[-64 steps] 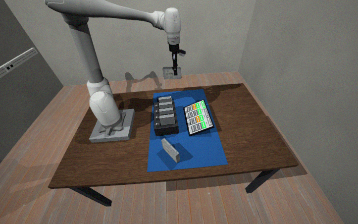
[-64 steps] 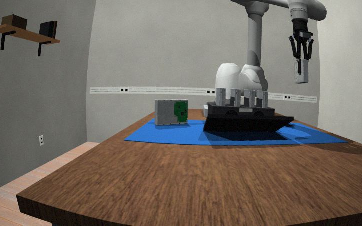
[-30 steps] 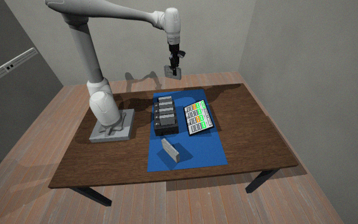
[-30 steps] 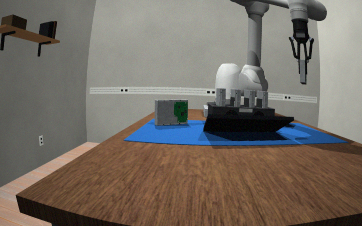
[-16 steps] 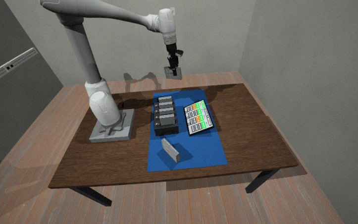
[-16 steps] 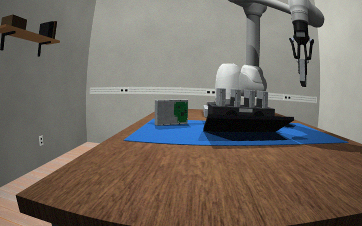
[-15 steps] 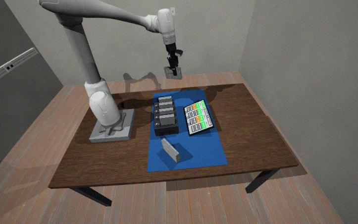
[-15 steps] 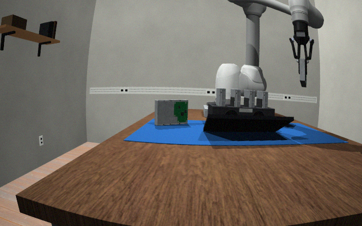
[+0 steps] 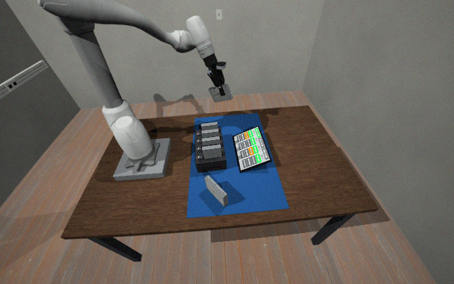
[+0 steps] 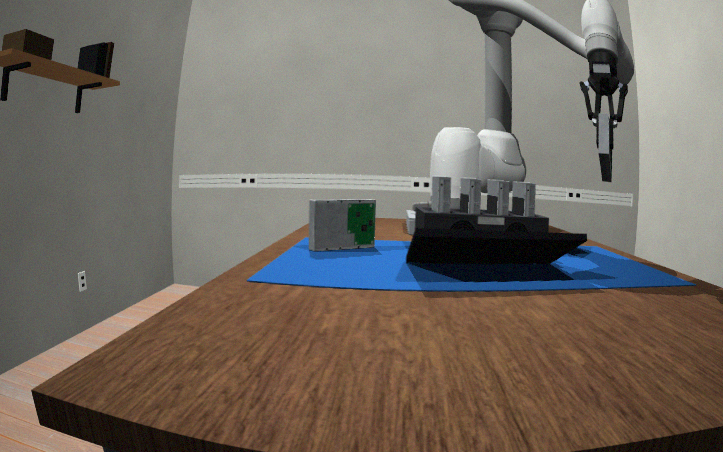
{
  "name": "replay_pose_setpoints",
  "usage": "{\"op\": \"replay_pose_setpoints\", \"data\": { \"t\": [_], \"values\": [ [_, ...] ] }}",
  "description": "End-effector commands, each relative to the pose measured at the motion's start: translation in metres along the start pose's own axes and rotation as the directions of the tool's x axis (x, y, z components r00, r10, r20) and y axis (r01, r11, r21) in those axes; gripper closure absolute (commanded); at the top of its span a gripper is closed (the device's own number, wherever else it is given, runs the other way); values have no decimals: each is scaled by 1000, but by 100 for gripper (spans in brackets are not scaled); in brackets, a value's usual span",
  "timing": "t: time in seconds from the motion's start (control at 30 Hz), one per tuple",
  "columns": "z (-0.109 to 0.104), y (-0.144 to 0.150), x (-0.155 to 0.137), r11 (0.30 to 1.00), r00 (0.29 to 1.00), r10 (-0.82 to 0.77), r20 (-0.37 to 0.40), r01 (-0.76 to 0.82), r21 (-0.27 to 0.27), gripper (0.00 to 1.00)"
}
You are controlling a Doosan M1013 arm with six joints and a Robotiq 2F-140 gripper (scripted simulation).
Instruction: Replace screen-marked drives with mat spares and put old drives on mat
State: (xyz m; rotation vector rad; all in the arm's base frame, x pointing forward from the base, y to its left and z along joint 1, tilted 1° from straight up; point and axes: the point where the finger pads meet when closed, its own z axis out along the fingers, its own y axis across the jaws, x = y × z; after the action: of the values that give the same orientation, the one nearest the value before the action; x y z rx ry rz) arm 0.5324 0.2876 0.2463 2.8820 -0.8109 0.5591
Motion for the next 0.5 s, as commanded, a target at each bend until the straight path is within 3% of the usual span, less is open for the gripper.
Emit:
{"op": "replay_pose_setpoints", "data": {
  "t": [0.0, 0.17, 0.37, 0.47],
  "values": [
    [0, 0, 0, 1000, 1000, 1, -6, -1, 0, 90],
    [0, 1, 0, 1000, 999, 2, -35, -2, -4, 90],
    [1, 1, 0, 1000, 987, 2, -160, -3, -6, 90],
    [0, 0, 0, 1000, 982, 1, -187, -2, -2, 90]
  ]
}}
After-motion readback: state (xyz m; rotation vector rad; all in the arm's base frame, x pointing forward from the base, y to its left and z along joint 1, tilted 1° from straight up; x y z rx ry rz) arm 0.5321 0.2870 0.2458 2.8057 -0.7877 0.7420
